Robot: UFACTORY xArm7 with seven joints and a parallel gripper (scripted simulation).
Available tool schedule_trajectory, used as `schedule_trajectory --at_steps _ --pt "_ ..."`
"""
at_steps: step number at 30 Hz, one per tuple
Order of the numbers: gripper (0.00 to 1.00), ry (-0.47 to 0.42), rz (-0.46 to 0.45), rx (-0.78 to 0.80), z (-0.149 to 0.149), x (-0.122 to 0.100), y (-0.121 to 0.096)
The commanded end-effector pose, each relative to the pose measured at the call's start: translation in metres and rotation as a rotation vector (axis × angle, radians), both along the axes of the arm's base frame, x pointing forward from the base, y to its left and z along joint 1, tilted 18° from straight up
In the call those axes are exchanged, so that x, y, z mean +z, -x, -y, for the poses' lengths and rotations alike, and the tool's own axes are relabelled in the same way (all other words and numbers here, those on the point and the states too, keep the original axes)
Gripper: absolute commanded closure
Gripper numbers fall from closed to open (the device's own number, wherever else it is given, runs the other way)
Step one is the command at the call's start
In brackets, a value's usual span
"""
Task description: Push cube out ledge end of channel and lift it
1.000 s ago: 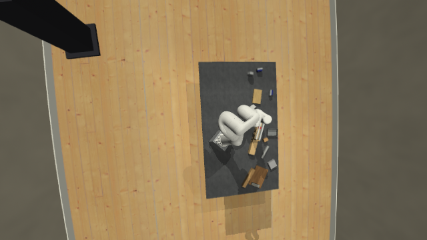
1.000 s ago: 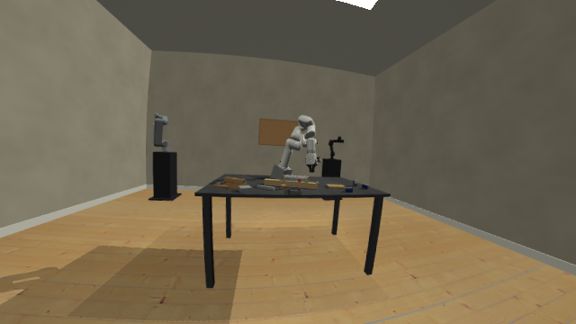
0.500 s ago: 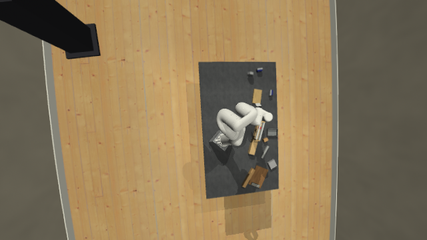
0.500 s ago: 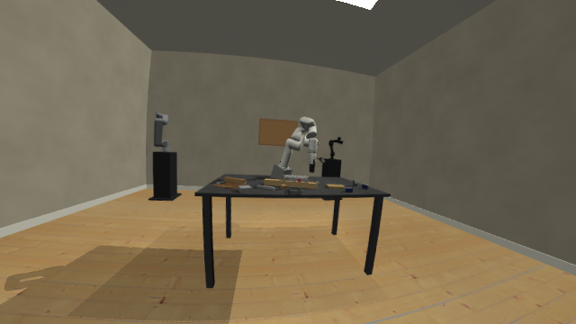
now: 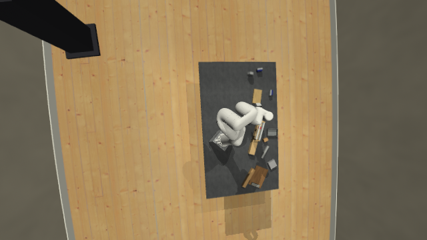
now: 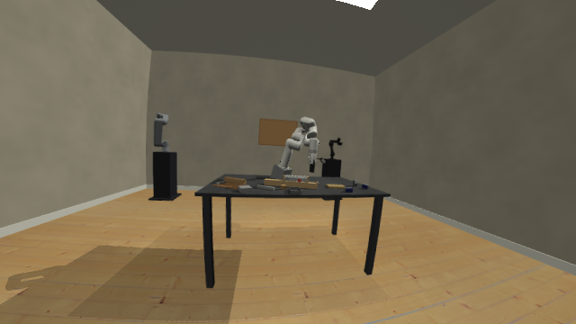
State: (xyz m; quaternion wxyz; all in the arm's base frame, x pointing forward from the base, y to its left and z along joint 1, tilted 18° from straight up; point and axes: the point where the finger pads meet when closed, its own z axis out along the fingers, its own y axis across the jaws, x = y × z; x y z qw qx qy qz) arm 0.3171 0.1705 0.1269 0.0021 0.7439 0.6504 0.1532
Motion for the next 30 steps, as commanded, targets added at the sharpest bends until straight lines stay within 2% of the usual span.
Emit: schedule_trajectory --at_steps 1,8,20,30 --pt "0.62 -0.001 0.002 -0.001 0.000 0.001 -0.001" --pt "0.62 -0.001 0.002 -0.001 -0.002 -0.006 -0.003" --pt "0.62 -0.001 0.002 -0.001 -0.017 -0.076 -0.019" --pt "0.62 -0.001 0.002 -0.001 -0.019 -0.085 -0.021"
